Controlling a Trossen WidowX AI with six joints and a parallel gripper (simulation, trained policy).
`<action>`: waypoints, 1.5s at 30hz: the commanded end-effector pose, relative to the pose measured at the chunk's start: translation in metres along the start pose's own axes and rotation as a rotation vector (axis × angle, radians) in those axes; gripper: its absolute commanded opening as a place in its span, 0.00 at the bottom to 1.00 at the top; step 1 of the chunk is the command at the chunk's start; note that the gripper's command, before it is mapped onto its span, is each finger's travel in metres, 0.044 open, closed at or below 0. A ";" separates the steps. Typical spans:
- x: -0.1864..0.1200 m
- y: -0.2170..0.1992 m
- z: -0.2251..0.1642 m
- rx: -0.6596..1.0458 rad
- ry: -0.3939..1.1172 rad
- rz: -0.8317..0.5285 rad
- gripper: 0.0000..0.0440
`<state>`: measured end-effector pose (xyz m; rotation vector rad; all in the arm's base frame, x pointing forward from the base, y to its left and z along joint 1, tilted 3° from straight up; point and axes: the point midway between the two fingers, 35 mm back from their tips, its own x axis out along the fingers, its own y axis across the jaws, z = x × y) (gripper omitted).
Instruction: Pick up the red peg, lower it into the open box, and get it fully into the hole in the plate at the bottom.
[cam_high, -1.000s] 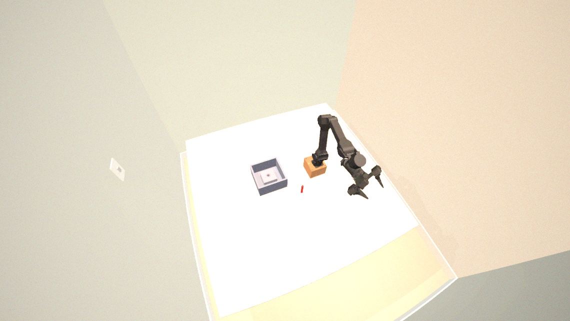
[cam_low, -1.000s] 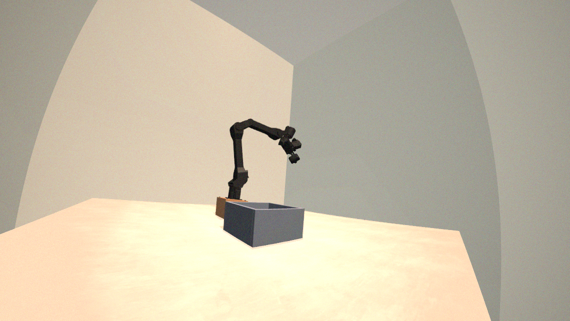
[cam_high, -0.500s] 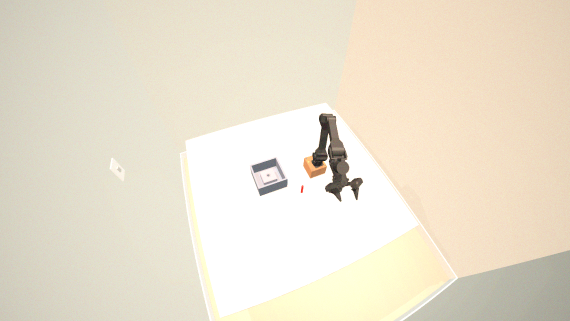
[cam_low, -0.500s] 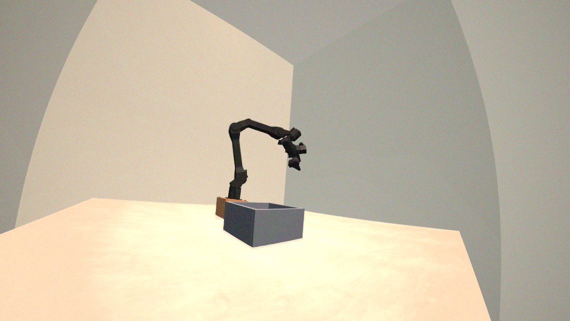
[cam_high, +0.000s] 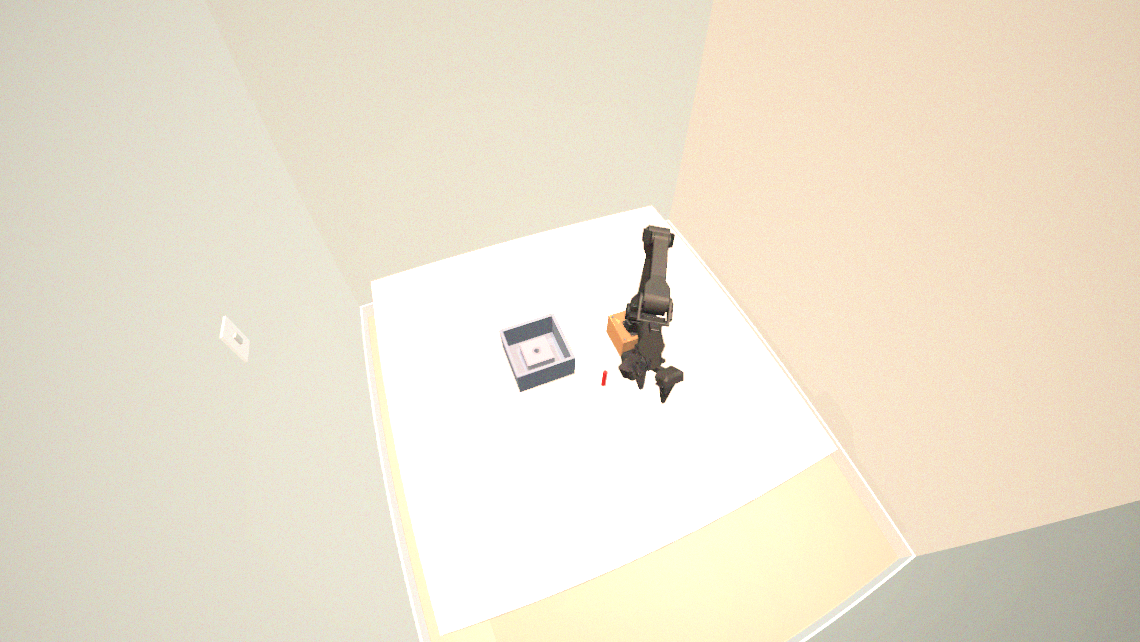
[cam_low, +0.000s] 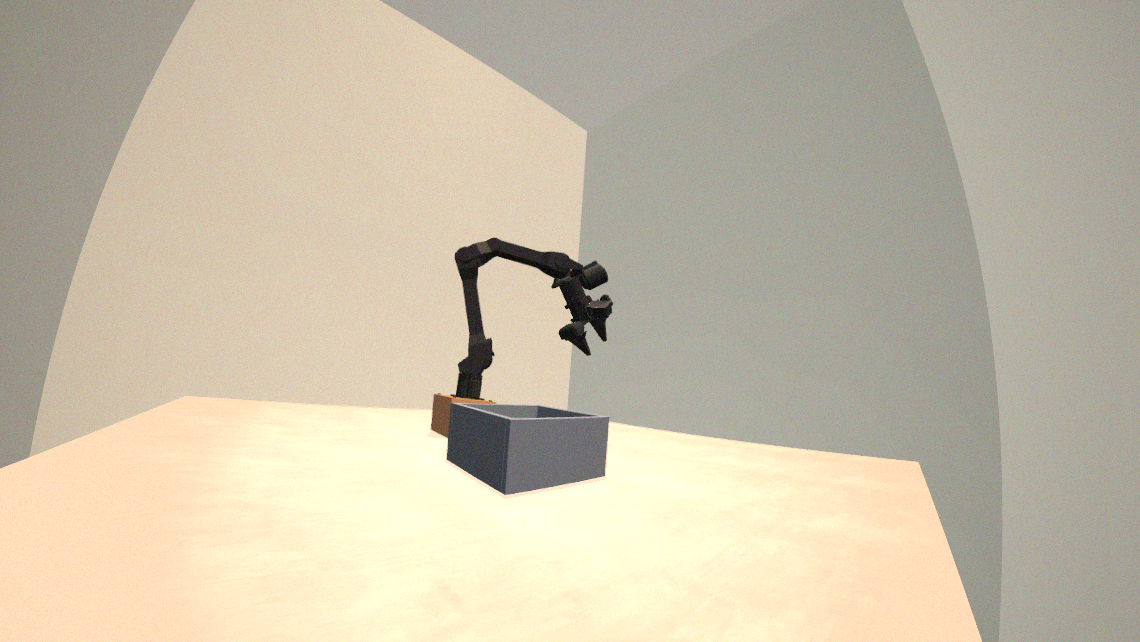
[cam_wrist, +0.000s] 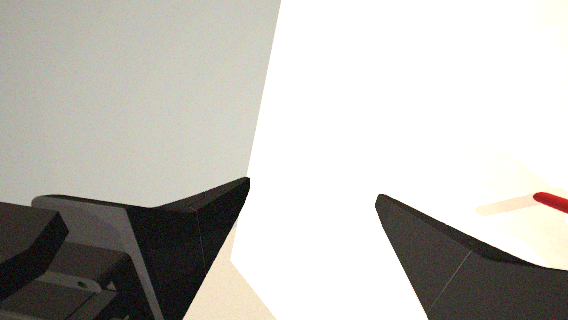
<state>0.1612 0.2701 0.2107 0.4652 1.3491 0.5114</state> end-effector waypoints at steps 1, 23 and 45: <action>0.001 -0.024 0.004 0.079 -0.006 -0.081 1.00; -0.001 -0.162 -0.007 0.577 0.020 -0.633 1.00; 0.041 -0.227 -0.019 0.726 0.028 -0.871 1.00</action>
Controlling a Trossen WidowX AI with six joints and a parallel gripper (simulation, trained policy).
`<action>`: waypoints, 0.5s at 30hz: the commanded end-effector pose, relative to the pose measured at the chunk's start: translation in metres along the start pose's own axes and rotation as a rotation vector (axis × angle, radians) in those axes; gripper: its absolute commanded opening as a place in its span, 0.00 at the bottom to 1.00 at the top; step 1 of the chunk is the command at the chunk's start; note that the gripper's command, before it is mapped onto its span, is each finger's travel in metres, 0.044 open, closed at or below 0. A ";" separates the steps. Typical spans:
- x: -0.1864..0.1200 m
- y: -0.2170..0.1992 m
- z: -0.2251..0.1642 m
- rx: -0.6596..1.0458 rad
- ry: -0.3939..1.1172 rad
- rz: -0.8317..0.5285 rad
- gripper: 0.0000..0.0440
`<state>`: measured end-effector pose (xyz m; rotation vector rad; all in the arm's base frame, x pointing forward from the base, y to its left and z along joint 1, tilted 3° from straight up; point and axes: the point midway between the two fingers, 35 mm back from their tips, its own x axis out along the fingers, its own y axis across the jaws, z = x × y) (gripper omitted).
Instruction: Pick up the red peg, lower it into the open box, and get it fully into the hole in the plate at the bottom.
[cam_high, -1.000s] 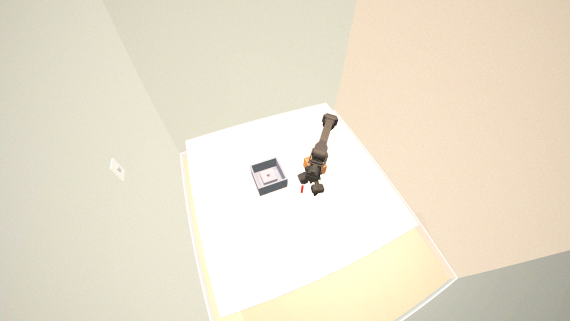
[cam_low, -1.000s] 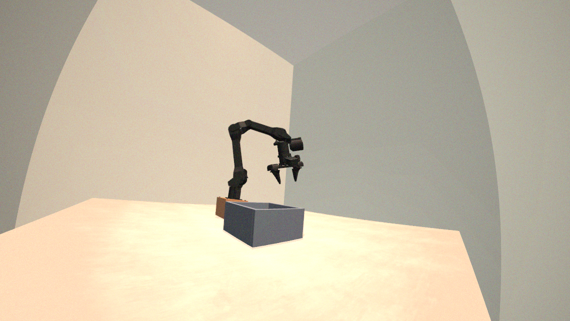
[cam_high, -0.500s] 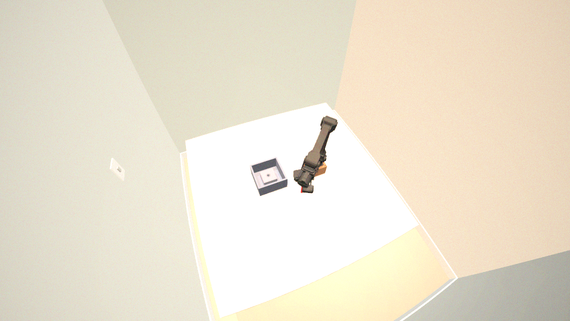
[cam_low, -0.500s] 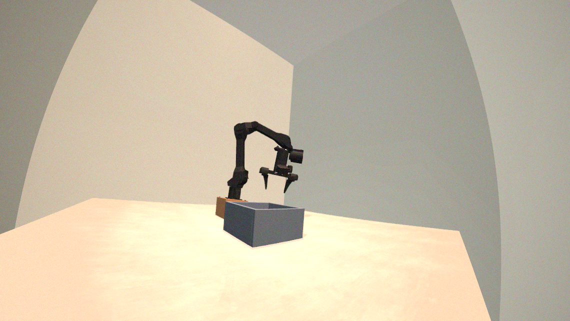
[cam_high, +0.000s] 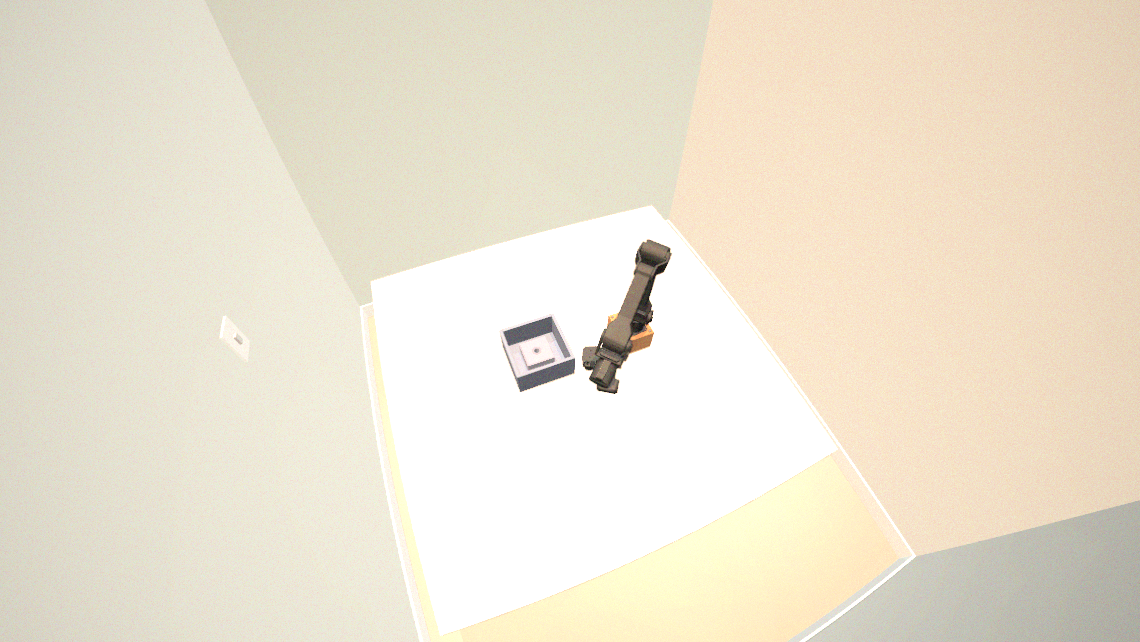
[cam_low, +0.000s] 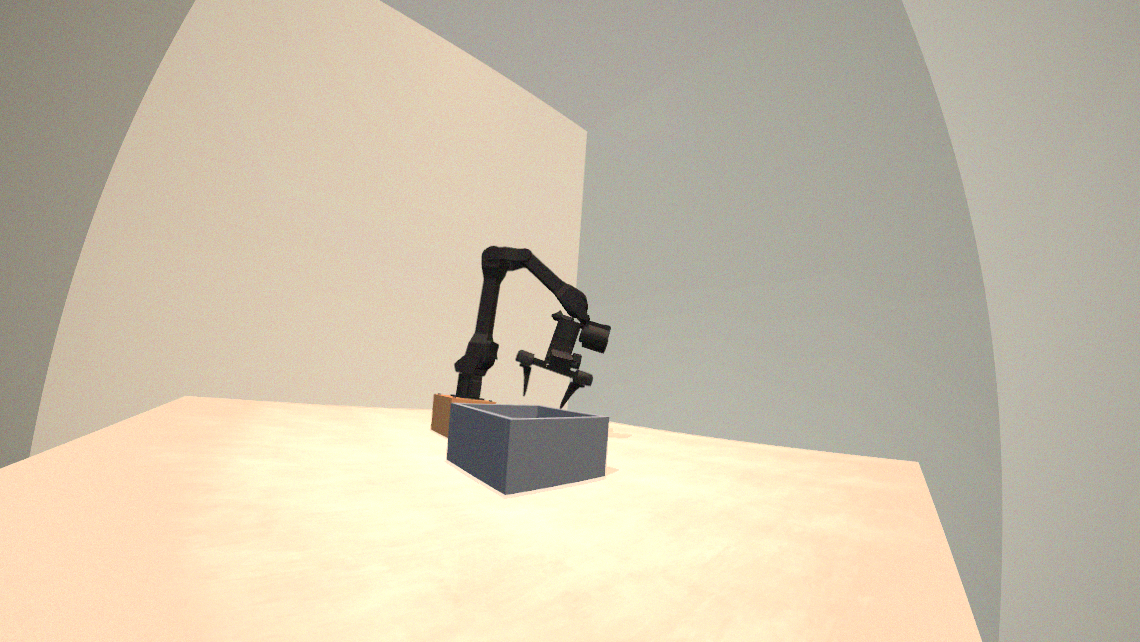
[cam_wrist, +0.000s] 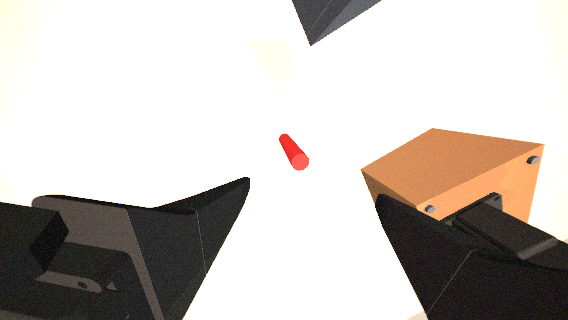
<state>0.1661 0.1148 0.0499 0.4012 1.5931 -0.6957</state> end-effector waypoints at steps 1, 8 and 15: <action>0.012 0.002 0.002 0.010 -0.011 -0.015 1.00; 0.039 0.009 0.007 0.016 -0.039 -0.012 1.00; 0.064 0.014 0.011 0.010 -0.064 -0.002 0.96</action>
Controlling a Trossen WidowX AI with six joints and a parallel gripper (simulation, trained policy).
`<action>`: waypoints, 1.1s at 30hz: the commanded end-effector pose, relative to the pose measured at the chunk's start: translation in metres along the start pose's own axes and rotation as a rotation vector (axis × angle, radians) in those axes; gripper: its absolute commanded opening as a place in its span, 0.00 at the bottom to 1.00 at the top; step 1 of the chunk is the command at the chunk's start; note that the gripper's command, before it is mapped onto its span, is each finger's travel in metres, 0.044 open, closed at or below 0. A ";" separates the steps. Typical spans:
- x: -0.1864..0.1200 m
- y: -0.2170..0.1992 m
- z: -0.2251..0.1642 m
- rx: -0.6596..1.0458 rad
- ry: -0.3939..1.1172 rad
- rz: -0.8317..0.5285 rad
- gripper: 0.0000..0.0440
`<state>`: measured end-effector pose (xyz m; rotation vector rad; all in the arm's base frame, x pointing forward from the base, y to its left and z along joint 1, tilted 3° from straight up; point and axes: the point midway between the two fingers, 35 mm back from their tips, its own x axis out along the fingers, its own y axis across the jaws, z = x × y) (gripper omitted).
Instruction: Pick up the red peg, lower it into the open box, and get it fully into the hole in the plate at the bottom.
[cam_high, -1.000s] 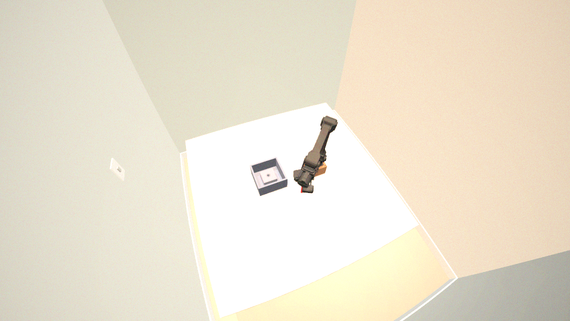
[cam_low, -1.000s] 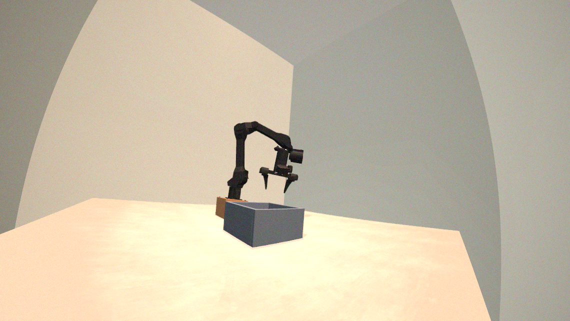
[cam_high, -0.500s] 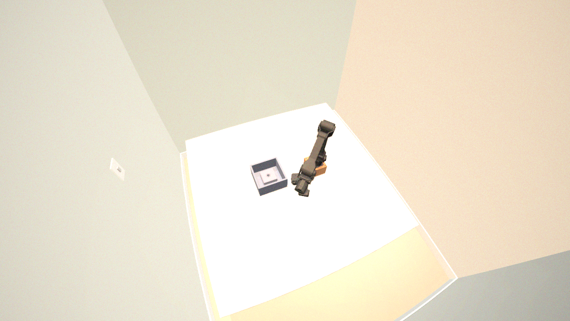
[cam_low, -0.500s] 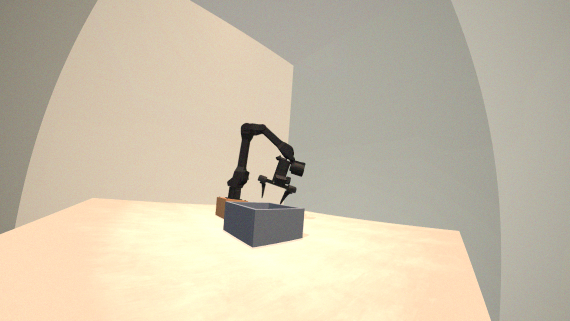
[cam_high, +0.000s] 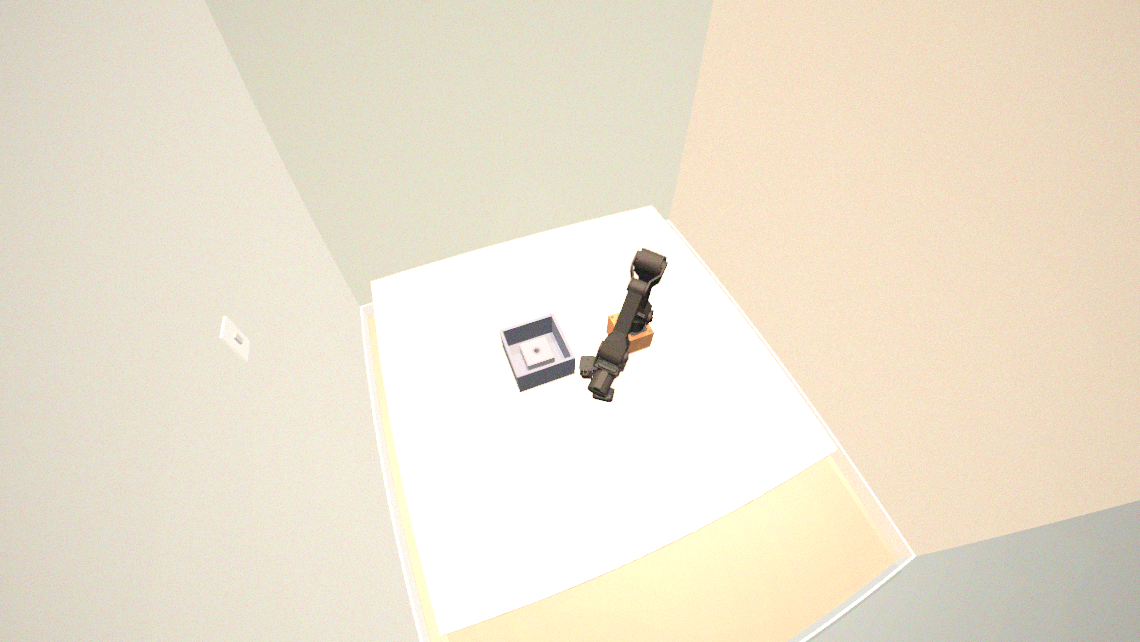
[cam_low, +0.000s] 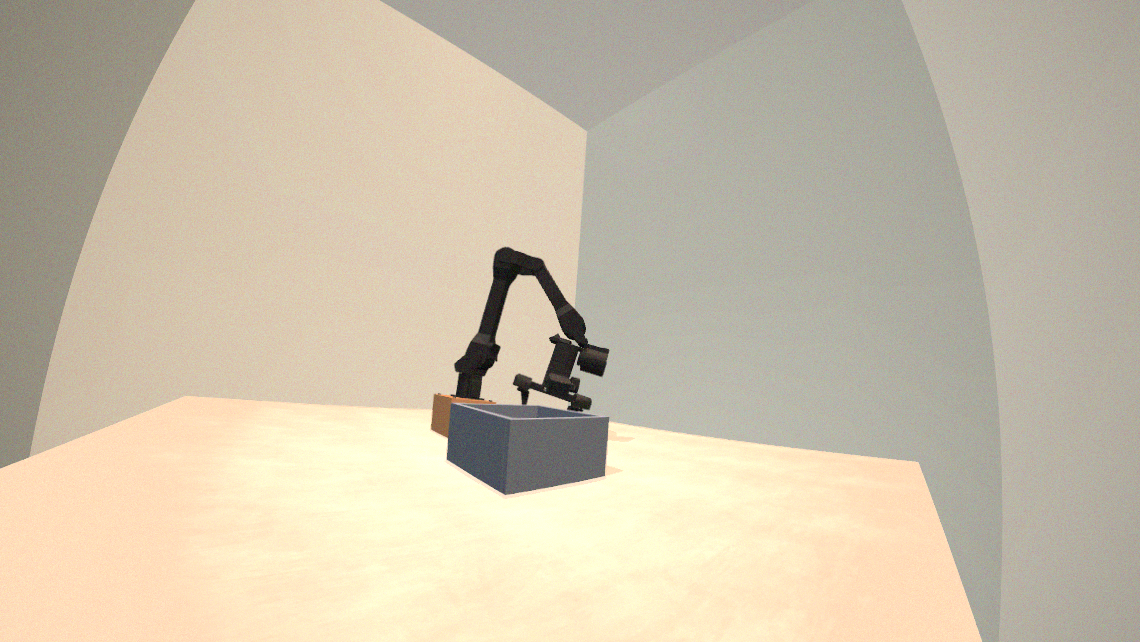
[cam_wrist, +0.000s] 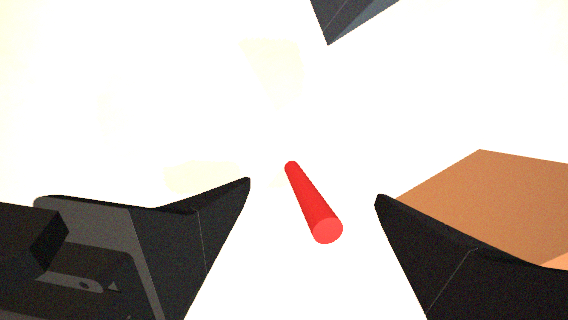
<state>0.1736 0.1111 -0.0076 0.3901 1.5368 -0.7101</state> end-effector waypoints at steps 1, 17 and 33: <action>0.011 0.000 0.001 -0.005 -0.009 -0.006 0.92; 0.033 -0.002 0.001 0.000 0.005 -0.086 0.01; -0.024 -0.001 0.045 0.031 -0.128 -0.070 0.00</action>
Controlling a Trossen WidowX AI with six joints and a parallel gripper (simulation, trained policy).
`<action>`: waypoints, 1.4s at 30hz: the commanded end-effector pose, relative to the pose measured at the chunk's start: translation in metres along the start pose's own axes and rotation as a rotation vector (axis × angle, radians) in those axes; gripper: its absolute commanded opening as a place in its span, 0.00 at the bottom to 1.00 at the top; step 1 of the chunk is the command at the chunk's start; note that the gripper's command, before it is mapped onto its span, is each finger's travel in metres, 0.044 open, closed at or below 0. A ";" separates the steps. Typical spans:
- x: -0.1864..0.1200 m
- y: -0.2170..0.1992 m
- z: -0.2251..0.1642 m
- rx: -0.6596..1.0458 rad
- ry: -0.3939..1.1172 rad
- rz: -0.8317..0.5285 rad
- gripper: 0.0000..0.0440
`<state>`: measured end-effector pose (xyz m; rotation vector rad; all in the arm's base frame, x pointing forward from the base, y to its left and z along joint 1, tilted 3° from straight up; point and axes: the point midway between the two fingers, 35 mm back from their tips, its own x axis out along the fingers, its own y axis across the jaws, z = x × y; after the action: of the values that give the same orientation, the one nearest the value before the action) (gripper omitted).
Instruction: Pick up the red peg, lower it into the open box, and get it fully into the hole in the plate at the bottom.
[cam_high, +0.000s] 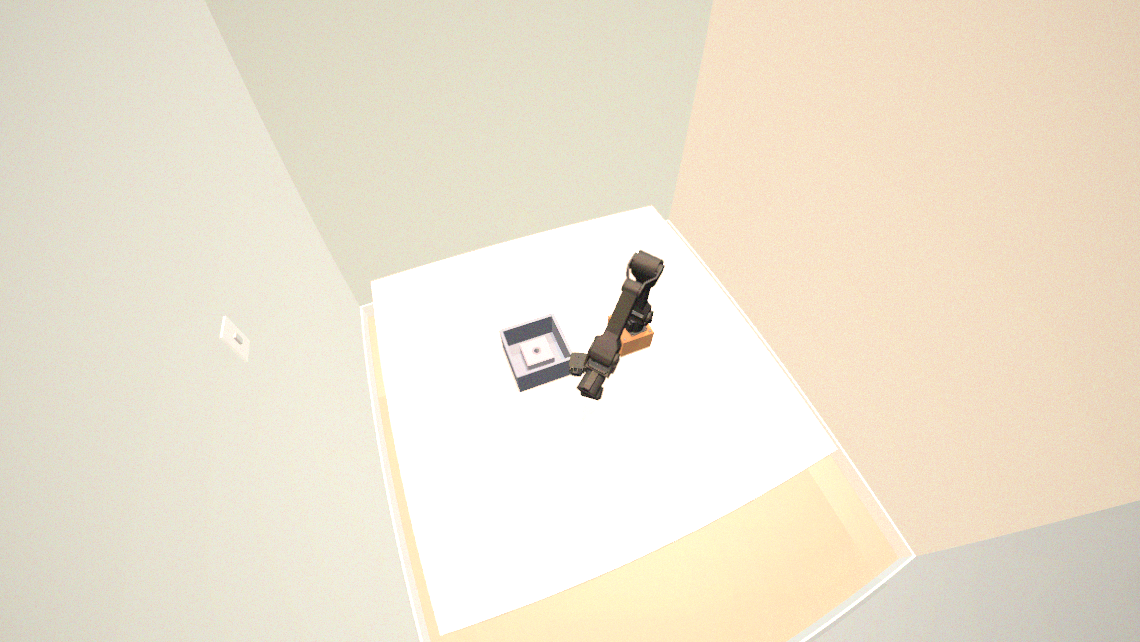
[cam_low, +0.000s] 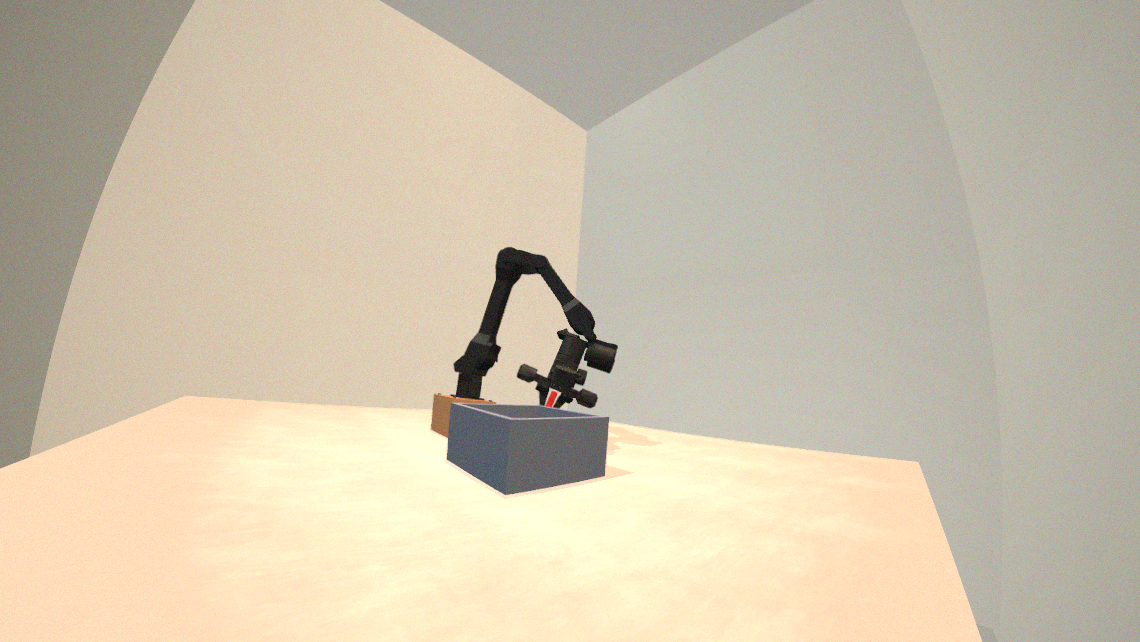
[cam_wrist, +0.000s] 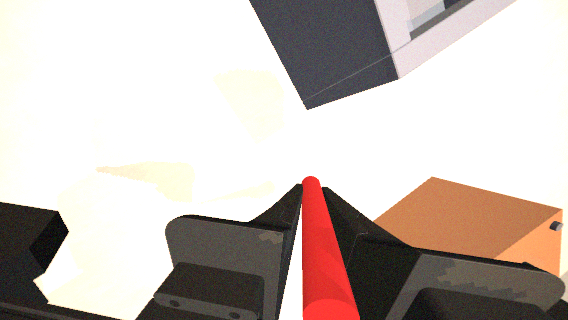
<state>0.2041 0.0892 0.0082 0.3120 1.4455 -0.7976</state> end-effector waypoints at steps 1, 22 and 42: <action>-0.012 -0.001 0.012 0.009 -0.026 0.005 0.00; -0.054 -0.022 0.107 0.221 -0.112 0.025 0.00; -0.010 -0.041 0.188 0.241 -0.074 0.065 0.00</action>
<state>0.3165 -0.0516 0.0615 0.5043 1.2503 -0.9403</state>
